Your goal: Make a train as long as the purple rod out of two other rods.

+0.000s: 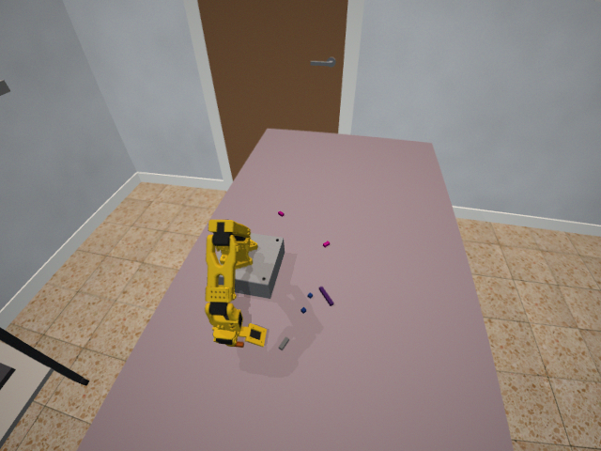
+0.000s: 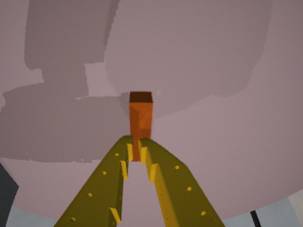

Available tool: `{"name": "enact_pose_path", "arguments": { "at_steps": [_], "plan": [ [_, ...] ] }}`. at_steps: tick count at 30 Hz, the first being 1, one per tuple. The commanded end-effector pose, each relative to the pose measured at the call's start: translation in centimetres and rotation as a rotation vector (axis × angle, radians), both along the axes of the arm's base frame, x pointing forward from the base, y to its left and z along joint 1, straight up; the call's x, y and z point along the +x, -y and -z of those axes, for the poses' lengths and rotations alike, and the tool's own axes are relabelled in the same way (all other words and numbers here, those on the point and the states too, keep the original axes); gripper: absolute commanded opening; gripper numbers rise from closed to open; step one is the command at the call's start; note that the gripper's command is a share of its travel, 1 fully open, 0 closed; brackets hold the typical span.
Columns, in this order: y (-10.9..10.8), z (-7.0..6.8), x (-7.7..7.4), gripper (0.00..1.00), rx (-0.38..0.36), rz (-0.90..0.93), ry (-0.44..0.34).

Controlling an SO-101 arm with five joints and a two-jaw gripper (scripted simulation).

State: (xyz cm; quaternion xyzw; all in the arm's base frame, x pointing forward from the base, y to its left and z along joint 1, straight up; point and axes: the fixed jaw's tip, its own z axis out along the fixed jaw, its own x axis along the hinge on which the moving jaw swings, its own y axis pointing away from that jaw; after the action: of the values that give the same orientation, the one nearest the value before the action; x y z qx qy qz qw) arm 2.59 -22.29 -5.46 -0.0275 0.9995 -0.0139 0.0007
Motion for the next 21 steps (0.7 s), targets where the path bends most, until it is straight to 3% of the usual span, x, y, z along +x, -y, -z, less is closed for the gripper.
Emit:
{"name": "enact_pose_path", "arguments": {
  "at_steps": [1, 14, 21],
  "plan": [
    [-1.12, 1.28, -0.26, 0.00, 0.059, -0.001, -0.006],
    [-1.11, 1.25, -0.26, 0.00, 0.059, -0.001, -0.006],
    [-0.95, 0.53, -0.25, 0.00, 0.059, -0.001, -0.006]
  ]
}}
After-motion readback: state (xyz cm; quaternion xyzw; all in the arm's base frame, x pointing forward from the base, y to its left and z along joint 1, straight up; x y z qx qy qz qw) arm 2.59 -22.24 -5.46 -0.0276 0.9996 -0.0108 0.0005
